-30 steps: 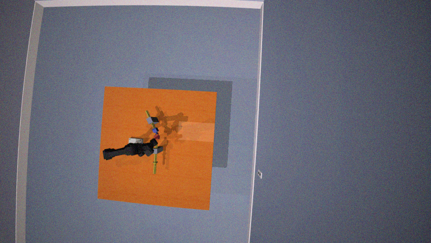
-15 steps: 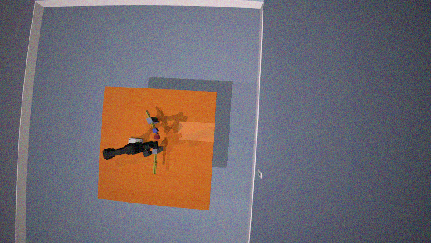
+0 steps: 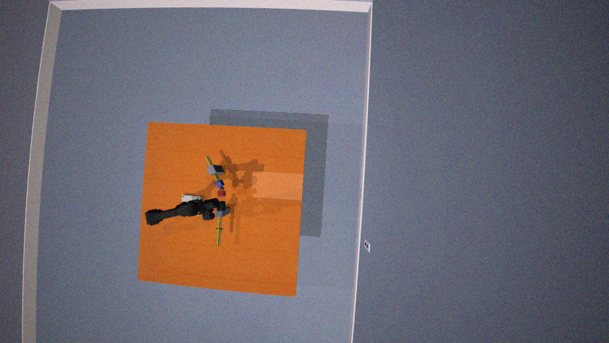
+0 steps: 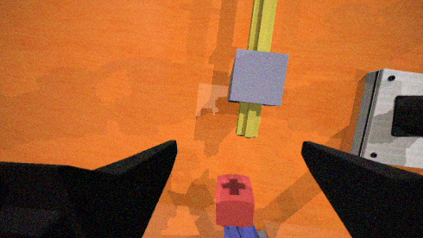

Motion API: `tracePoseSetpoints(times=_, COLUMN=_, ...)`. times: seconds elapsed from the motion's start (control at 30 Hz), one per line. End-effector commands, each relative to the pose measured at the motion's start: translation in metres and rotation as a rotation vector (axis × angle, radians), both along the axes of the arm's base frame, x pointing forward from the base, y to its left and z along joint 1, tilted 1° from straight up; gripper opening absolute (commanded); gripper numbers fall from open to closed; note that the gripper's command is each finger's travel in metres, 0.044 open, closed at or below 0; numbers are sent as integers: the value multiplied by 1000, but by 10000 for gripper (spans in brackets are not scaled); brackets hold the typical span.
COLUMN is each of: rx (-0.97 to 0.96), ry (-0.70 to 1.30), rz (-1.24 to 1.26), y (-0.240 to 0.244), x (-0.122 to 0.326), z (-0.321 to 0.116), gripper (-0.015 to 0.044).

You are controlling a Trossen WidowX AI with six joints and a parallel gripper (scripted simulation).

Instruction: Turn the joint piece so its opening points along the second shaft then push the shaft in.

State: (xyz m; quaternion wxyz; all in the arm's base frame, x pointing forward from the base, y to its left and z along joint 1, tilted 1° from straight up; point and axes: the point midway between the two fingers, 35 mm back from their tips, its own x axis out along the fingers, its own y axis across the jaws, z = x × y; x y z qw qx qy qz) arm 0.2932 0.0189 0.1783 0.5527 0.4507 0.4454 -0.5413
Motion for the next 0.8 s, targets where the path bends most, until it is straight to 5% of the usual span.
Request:
tracePoseSetpoints(times=0.0, rx=-4, ry=7, rz=-4, y=0, x=1, z=-14, gripper=440)
tracePoseSetpoints(times=0.77, rx=-2, ry=9, rz=1, y=25, x=1, z=-70, gripper=440)
